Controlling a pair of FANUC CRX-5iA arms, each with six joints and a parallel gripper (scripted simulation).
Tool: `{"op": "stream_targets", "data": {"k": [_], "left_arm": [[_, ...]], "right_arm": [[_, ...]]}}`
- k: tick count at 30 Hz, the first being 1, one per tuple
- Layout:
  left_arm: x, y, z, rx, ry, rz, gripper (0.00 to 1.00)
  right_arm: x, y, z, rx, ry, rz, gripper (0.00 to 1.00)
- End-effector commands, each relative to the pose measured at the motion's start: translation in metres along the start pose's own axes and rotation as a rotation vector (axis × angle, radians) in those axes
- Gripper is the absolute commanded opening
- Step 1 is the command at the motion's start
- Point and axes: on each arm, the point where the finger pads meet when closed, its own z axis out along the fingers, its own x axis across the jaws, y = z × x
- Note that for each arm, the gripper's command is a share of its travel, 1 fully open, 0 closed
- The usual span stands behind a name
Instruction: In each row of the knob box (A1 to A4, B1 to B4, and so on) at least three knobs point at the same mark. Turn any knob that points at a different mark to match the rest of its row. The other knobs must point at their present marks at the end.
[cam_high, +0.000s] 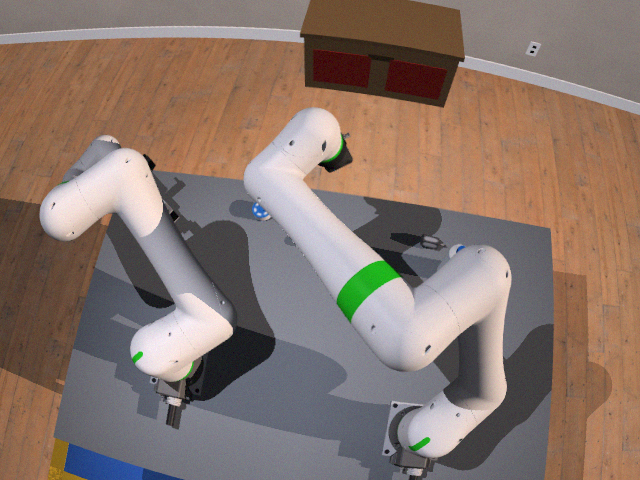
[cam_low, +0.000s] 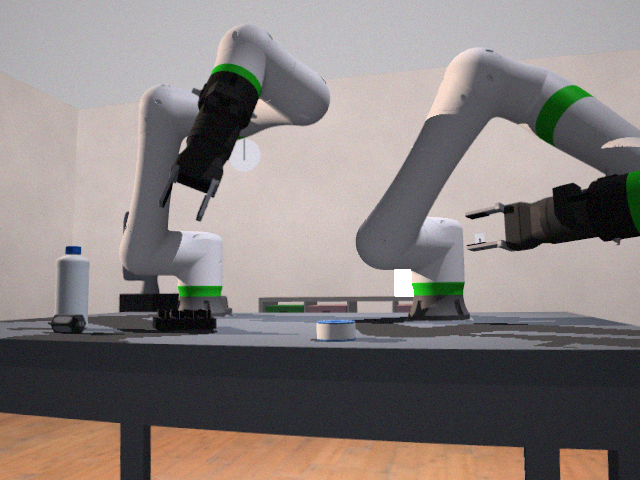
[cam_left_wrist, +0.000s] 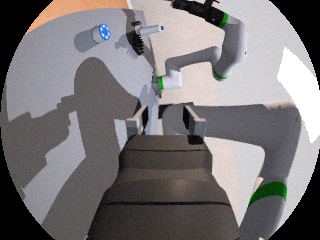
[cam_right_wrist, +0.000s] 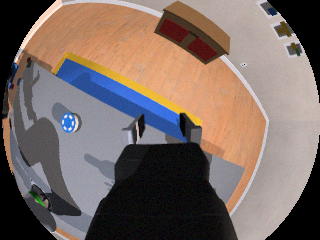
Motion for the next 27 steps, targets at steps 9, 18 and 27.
{"op": "stream_targets", "data": {"k": [9, 18, 27], "left_arm": [[0.0006, -0.0002, -0.0003, 0.0, -0.001, 0.001, 1.0], [0.0006, -0.0002, -0.0003, 0.0, -0.001, 0.001, 1.0], [0.0008, 0.0016, -0.0021, 0.005, -0.01, 0.011, 1.0]], "right_arm": [[0.0006, -0.0007, -0.0012, 0.002, 0.0, 0.001, 1.0], [0.0006, -0.0007, -0.0012, 0.002, 0.0, 0.001, 1.0], [0.0006, -0.0007, -0.0012, 0.002, 0.0, 0.001, 1.0]]}}
